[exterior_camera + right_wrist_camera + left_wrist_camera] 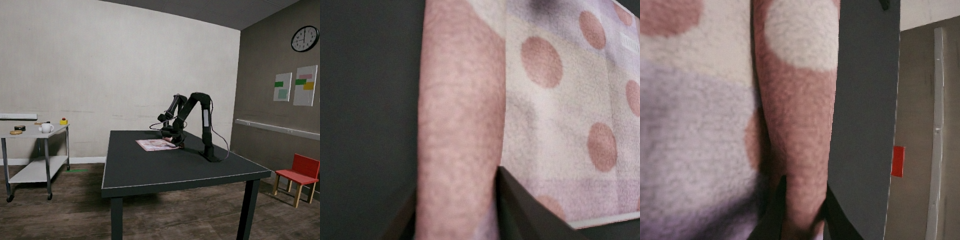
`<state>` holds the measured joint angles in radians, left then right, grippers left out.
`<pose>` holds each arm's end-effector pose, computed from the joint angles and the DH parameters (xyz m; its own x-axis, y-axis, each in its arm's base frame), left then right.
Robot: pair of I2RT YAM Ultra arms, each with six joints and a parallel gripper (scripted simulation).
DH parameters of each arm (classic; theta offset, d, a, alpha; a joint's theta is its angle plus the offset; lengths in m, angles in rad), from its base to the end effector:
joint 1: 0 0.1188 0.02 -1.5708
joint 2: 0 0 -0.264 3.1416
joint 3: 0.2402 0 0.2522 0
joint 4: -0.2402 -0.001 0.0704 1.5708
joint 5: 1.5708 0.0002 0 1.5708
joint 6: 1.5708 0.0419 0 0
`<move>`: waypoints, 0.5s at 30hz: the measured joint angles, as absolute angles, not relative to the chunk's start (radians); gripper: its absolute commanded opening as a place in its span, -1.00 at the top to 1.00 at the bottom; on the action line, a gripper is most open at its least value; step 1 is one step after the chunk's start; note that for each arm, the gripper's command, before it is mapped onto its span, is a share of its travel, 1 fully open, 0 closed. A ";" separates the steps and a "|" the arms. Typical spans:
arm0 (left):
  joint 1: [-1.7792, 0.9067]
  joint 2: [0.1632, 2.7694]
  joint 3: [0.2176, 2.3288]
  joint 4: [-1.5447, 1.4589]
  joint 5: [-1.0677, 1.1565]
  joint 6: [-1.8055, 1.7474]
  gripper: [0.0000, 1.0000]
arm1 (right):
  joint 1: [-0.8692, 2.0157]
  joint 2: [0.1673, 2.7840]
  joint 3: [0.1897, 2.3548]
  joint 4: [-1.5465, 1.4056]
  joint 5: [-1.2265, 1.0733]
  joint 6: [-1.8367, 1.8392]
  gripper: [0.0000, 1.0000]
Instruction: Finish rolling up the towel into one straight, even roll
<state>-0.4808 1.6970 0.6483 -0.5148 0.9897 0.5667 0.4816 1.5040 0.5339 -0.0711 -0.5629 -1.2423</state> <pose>0.1863 -0.1356 0.1049 -0.6088 0.6500 -0.4549 0.6947 0.1599 -0.7013 0.2051 0.1335 0.1226 0.3502 -0.7202 -0.5989 -0.9274 -0.1768 -0.3296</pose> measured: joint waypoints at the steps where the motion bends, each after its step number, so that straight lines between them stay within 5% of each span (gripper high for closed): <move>1: -0.481 1.697 0.648 -0.515 0.990 0.567 0.55 | 0.482 1.504 0.534 -0.071 -0.563 -1.242 0.28; 15: -0.481 1.697 0.648 -0.515 0.990 0.567 0.55 | 0.482 1.504 0.534 -0.059 -0.563 -1.242 0.52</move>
